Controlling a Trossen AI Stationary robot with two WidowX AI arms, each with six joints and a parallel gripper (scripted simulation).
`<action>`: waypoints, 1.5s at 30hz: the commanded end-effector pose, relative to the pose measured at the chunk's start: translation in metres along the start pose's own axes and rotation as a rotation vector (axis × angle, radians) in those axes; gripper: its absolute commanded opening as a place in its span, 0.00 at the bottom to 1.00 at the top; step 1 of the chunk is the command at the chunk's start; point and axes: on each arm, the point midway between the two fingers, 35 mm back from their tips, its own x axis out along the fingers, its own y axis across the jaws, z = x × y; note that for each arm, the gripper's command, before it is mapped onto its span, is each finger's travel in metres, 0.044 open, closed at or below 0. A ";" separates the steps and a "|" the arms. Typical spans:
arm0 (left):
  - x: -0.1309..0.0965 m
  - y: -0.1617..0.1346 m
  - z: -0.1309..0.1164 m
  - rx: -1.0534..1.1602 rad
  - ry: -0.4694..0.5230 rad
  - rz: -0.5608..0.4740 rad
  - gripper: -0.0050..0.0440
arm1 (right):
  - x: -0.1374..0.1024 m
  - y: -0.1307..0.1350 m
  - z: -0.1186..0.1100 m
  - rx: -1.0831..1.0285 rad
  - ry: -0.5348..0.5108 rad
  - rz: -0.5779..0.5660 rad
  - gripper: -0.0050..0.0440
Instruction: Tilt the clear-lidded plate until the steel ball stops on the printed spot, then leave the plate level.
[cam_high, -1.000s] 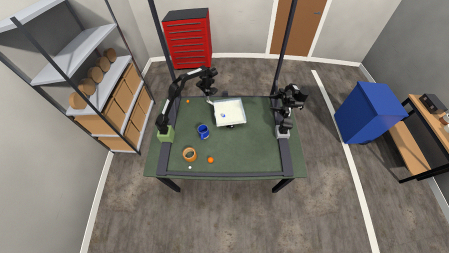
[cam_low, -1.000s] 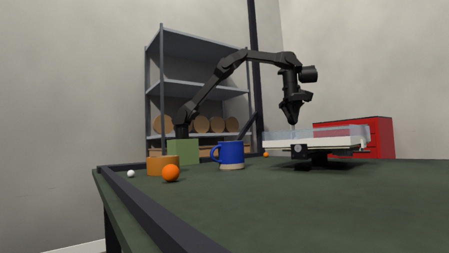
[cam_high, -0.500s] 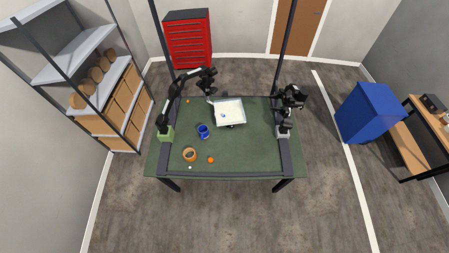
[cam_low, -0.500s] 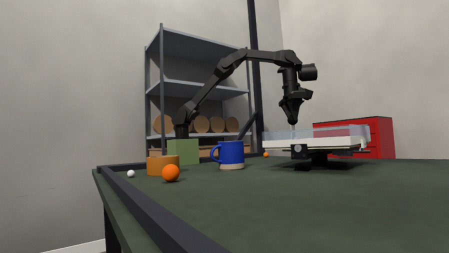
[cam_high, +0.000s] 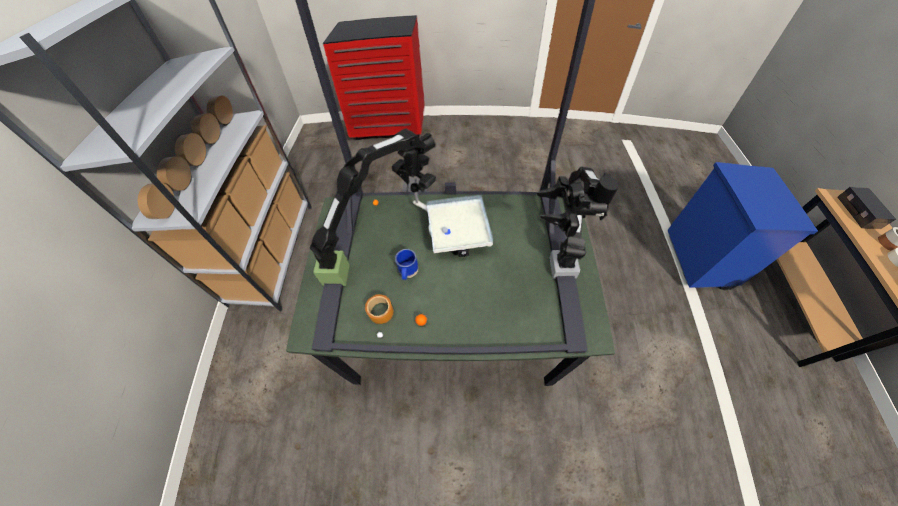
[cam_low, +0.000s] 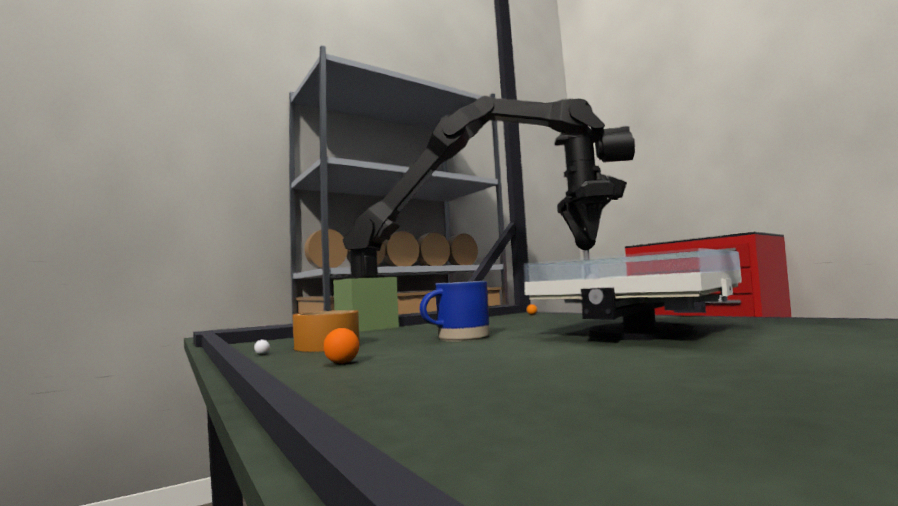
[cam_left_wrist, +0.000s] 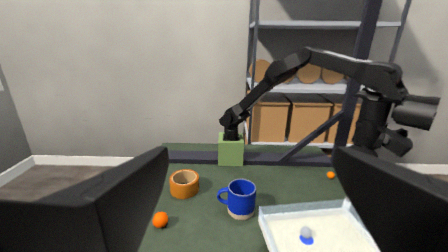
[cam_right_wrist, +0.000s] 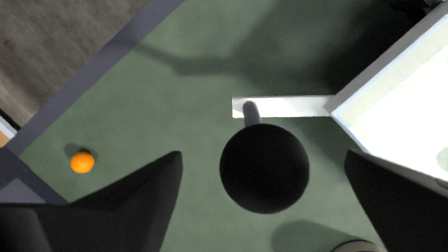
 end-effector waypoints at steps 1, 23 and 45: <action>0.000 -0.001 0.006 0.023 -0.003 0.000 0.92 | -0.021 0.001 0.005 -0.004 -0.058 -0.006 0.92; 0.000 -0.001 0.006 0.023 -0.003 0.000 0.92 | -0.021 0.001 0.005 -0.004 -0.058 -0.006 0.92; 0.000 -0.001 0.006 0.023 -0.003 0.000 0.92 | -0.021 0.001 0.005 -0.004 -0.058 -0.006 0.92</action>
